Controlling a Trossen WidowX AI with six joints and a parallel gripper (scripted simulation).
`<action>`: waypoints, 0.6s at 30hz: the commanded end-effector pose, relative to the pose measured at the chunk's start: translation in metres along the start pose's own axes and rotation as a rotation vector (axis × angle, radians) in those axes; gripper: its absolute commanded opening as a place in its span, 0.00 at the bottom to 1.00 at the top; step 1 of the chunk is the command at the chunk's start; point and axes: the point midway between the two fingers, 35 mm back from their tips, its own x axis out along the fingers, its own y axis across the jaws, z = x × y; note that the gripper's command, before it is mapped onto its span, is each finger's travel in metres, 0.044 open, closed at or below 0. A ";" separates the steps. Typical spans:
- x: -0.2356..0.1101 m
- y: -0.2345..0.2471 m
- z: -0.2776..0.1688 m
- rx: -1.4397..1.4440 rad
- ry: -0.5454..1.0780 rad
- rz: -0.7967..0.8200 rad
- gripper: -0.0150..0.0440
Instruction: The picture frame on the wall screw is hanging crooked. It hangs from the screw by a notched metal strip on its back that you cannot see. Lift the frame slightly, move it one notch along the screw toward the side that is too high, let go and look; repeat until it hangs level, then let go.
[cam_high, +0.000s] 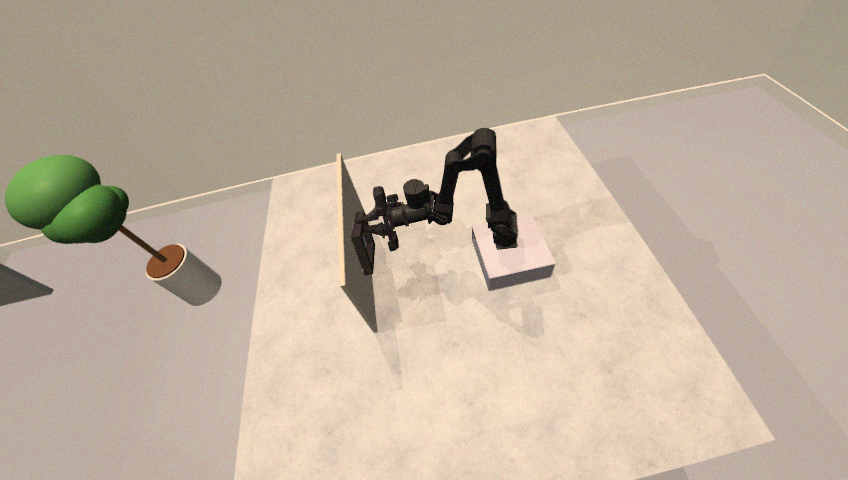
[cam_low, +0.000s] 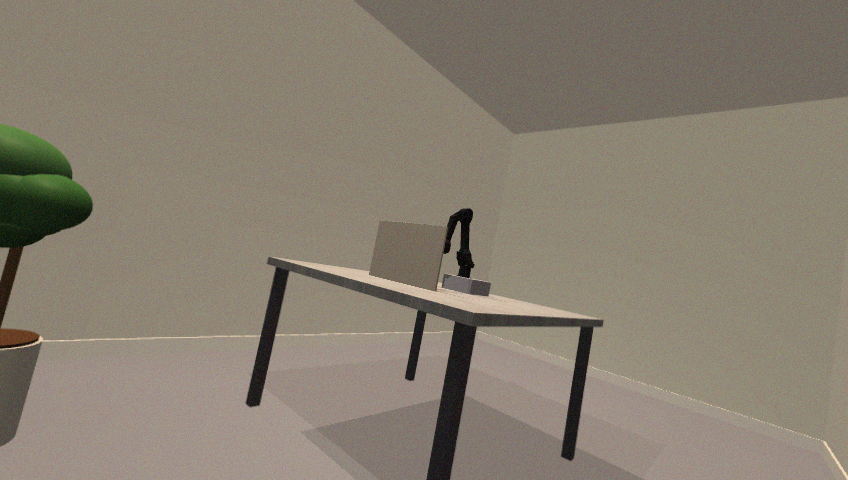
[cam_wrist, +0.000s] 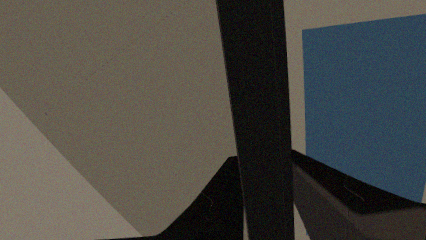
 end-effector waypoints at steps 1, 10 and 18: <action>0.000 0.004 0.000 -0.001 0.000 0.014 0.25; 0.000 0.004 0.000 -0.001 0.000 0.014 0.25; 0.000 0.002 0.000 -0.001 0.000 0.014 0.25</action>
